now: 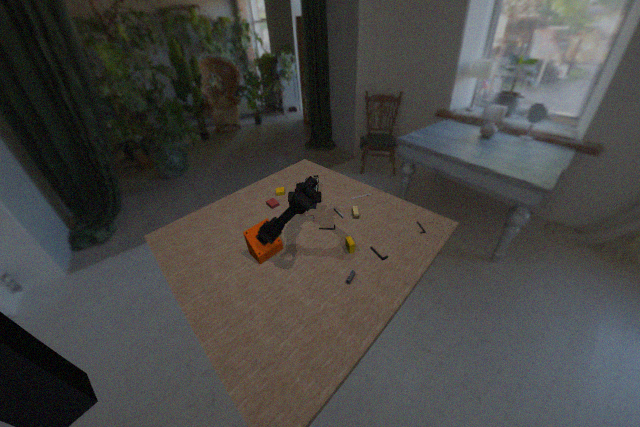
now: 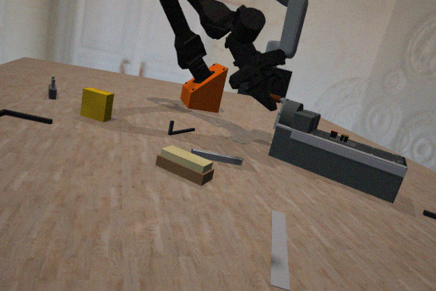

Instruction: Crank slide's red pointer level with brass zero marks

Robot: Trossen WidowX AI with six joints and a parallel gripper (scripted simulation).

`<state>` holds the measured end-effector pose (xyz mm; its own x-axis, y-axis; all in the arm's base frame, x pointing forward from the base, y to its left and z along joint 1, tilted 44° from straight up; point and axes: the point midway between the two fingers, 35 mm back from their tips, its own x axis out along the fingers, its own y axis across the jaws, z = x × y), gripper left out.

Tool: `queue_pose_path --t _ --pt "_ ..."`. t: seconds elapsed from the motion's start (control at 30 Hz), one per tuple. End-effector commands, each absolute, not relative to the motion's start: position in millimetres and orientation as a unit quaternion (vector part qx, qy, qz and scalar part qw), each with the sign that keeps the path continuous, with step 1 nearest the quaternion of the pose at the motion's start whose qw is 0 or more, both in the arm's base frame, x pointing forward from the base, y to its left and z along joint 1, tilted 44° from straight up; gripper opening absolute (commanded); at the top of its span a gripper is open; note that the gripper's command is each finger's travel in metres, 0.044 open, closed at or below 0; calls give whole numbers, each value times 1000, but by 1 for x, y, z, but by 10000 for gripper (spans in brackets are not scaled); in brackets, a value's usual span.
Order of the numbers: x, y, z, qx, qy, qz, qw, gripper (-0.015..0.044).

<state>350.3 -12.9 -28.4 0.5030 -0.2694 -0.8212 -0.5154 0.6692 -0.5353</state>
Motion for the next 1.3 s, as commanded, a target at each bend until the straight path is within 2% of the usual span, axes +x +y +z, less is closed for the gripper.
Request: queue_pose_path --t 0.0,1.17,1.27 --pt "345 -7 -34 -397 495 93 767 0" --pt "350 -12 -29 -399 492 80 770 0" --pt "350 -12 -29 -399 492 80 770 79"
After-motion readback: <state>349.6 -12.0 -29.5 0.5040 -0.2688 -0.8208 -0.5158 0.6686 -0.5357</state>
